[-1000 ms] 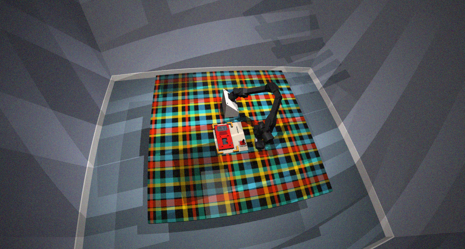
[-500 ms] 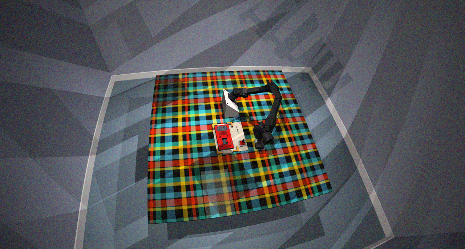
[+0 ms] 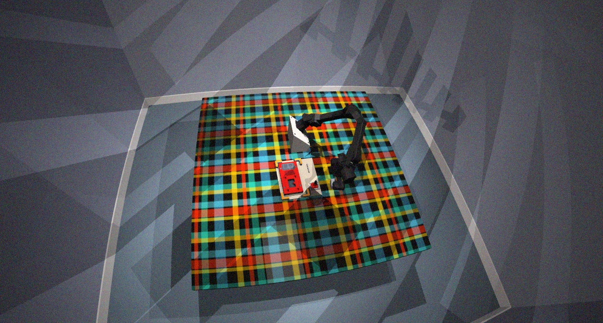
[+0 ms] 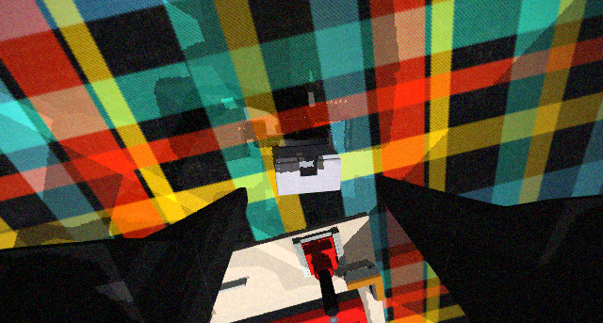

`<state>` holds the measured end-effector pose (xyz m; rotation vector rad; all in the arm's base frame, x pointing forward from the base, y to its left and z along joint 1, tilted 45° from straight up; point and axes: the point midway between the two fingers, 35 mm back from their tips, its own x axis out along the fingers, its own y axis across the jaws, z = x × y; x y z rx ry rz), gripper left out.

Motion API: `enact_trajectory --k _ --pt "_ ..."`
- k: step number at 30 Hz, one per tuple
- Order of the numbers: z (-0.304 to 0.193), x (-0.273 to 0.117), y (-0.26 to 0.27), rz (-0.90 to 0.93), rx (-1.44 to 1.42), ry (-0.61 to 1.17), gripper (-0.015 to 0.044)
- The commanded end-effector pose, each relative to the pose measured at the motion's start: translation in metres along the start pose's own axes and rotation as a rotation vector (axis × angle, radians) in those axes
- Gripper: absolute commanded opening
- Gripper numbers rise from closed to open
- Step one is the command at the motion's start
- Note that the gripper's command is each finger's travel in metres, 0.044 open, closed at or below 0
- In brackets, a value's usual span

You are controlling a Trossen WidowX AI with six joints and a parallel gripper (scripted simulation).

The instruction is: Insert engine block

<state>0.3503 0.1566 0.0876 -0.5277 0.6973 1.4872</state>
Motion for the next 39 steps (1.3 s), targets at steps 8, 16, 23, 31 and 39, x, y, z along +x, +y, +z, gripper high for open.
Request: enact_trajectory --k 8,16,23,31,39 --pt "0.0002 0.0013 0.0003 0.002 0.001 0.000 0.0440" --pt "0.0002 0.0003 0.0004 0.002 0.190 0.000 0.0440" --pt "0.0002 -0.0011 0.0004 0.002 0.433 0.000 0.0440" --pt "0.0001 -0.0026 0.0004 0.003 0.712 0.001 0.0440" --pt "0.0001 -0.0042 0.0003 0.003 0.991 0.001 0.0440"
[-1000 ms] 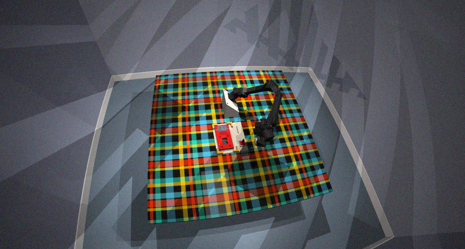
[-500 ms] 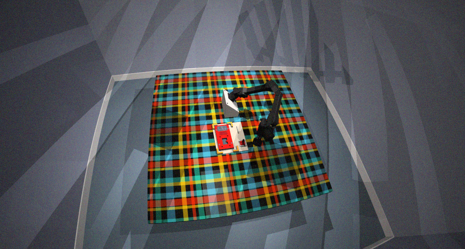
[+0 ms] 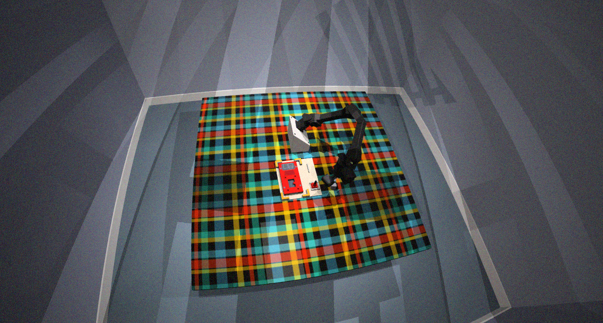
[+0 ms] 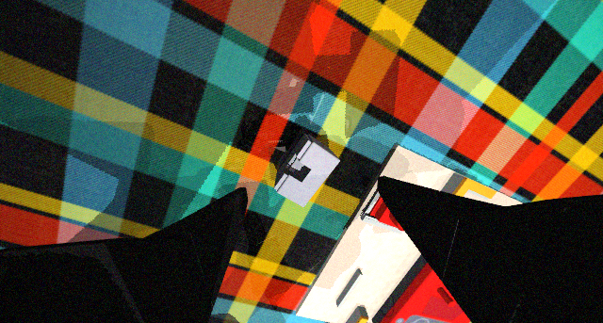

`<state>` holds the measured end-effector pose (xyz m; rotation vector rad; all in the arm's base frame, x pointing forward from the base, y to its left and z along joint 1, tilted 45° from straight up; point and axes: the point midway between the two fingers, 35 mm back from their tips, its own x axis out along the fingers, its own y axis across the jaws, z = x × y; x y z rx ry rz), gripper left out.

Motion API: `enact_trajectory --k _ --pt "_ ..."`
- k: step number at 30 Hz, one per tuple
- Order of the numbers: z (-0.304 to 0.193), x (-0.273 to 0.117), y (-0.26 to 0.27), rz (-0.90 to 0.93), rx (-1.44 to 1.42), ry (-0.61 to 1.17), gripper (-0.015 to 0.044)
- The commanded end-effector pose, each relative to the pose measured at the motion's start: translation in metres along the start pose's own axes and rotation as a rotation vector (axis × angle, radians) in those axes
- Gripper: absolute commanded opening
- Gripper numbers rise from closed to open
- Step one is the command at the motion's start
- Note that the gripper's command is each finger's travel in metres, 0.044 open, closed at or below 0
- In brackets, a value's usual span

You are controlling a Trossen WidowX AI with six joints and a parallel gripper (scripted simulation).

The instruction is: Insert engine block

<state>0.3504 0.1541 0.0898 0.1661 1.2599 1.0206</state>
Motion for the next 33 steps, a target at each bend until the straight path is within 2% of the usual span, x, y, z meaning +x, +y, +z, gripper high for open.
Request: enact_trajectory --k 1,33 --pt "0.0000 -0.0011 0.0004 0.002 0.124 0.000 0.0440" --pt "-0.0002 -0.0073 0.0003 0.002 1.240 0.002 0.0440"
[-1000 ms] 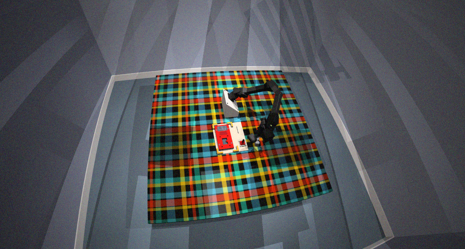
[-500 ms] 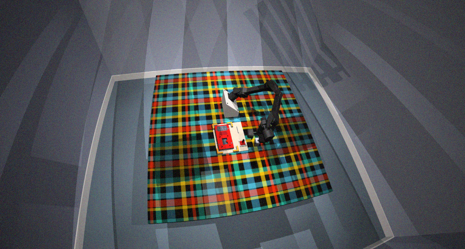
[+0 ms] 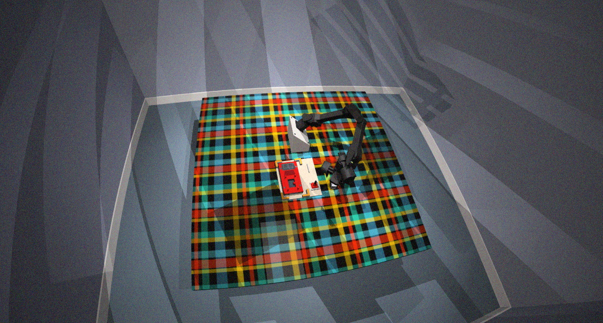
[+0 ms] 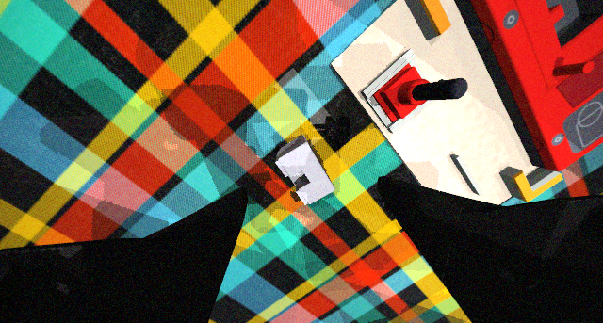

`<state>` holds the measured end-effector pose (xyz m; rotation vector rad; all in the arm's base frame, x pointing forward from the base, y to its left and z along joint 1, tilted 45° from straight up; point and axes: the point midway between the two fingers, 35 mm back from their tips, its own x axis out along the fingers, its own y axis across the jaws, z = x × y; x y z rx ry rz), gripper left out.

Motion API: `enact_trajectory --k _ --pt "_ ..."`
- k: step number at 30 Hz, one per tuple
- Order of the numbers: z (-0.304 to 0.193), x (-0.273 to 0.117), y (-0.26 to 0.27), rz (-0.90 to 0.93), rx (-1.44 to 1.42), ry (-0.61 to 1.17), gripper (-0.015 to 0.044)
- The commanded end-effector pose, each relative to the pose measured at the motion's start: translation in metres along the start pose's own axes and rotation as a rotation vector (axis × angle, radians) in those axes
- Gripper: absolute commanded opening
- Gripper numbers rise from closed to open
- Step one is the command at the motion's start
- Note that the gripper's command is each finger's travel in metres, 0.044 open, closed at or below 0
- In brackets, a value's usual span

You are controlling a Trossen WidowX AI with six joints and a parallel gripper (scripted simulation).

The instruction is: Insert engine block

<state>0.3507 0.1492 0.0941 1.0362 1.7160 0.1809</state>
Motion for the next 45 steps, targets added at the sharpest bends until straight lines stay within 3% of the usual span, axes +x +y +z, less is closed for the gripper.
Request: enact_trajectory --k 1,28,45 --pt "-0.001 -0.001 0.000 0.002 0.124 0.003 0.0440" --pt "-0.001 -0.006 0.000 0.000 1.060 0.005 0.0440" --pt "-0.002 0.011 0.002 0.000 1.083 0.006 0.0440"
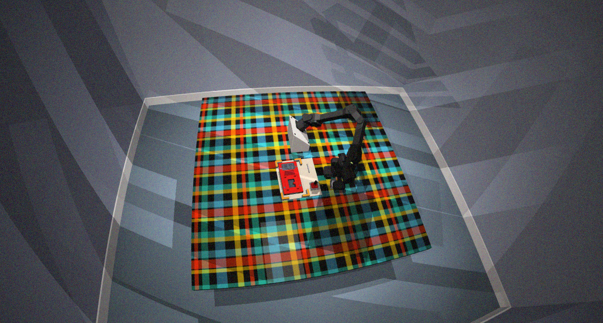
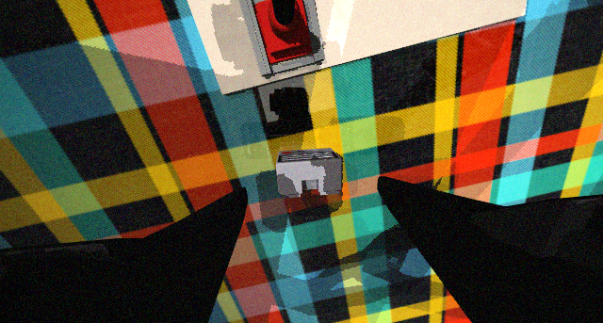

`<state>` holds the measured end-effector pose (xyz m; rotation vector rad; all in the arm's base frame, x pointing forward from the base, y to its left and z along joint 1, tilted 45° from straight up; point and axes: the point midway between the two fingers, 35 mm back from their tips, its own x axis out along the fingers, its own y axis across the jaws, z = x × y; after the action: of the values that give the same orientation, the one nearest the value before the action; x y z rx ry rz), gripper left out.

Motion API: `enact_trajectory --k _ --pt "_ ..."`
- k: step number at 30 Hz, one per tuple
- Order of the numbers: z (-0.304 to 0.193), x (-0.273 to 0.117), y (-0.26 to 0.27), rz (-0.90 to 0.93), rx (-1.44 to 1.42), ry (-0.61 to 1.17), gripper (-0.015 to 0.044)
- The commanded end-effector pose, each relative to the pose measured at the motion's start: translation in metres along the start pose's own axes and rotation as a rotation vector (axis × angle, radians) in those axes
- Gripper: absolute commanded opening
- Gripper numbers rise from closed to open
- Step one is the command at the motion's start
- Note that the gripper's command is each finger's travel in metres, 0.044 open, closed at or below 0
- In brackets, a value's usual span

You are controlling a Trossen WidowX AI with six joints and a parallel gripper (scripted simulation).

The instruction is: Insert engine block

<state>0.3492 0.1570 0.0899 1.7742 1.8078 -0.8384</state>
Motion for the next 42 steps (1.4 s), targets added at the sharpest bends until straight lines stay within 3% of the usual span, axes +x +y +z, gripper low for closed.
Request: enact_trajectory --k 1,24,32,39,42 --pt "0.000 0.004 0.001 0.002 0.003 0.004 0.0440" --pt "-0.001 0.039 0.001 0.002 0.003 0.006 0.0440" --pt "-0.001 0.039 0.001 0.002 0.003 0.006 0.0230" --pt "-0.001 0.039 0.001 0.002 0.003 0.006 0.0183" --pt "-0.001 0.037 0.002 0.006 -0.002 0.006 0.0105"
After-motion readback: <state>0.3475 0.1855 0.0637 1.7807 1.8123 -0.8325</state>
